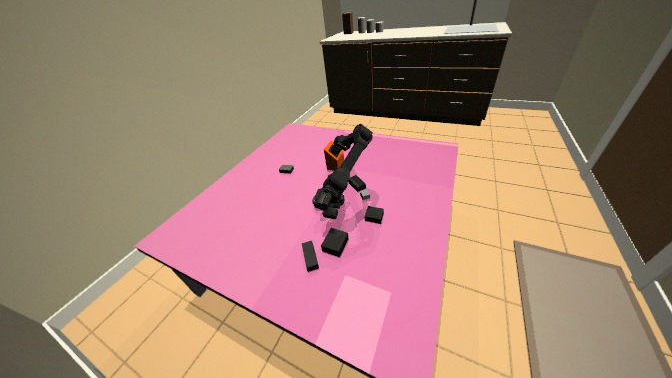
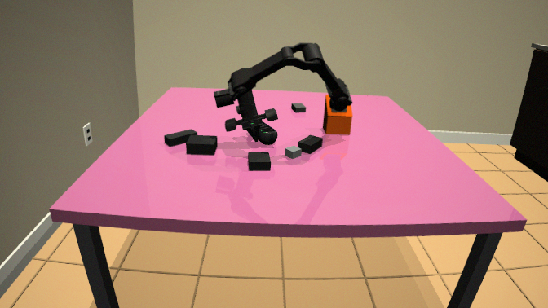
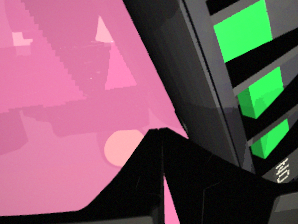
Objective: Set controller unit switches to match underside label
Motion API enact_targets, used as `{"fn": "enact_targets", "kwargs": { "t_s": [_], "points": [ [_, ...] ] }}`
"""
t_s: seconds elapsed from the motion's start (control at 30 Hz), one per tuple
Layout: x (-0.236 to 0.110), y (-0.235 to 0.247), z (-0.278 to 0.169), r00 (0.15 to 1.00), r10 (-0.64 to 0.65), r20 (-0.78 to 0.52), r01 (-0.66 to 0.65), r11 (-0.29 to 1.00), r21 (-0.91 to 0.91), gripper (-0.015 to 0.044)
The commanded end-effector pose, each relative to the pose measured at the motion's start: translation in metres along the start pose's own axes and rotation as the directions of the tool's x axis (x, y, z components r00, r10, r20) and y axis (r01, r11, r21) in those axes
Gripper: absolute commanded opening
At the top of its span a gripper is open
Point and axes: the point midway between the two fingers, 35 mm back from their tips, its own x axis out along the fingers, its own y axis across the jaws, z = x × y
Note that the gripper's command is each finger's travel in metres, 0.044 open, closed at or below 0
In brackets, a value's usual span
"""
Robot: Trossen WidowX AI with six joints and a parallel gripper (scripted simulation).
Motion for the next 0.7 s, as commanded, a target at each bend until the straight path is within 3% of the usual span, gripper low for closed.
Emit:
{"fn": "enact_targets", "kwargs": {
  "t_s": [0.0, 0.57, 0.67],
  "points": [
    [0.006, -0.006, 0.002, 1.000, -0.026, 0.005, 0.026, 1.000, 0.015, 0.0000],
    [0.006, -0.006, 0.002, 1.000, -0.026, 0.005, 0.026, 1.000, 0.015, 0.0000],
    [-0.009, 0.008, 0.000, 1.000, -0.003, 0.001, 0.003, 1.000, 0.002, 0.0000]
  ]
}}
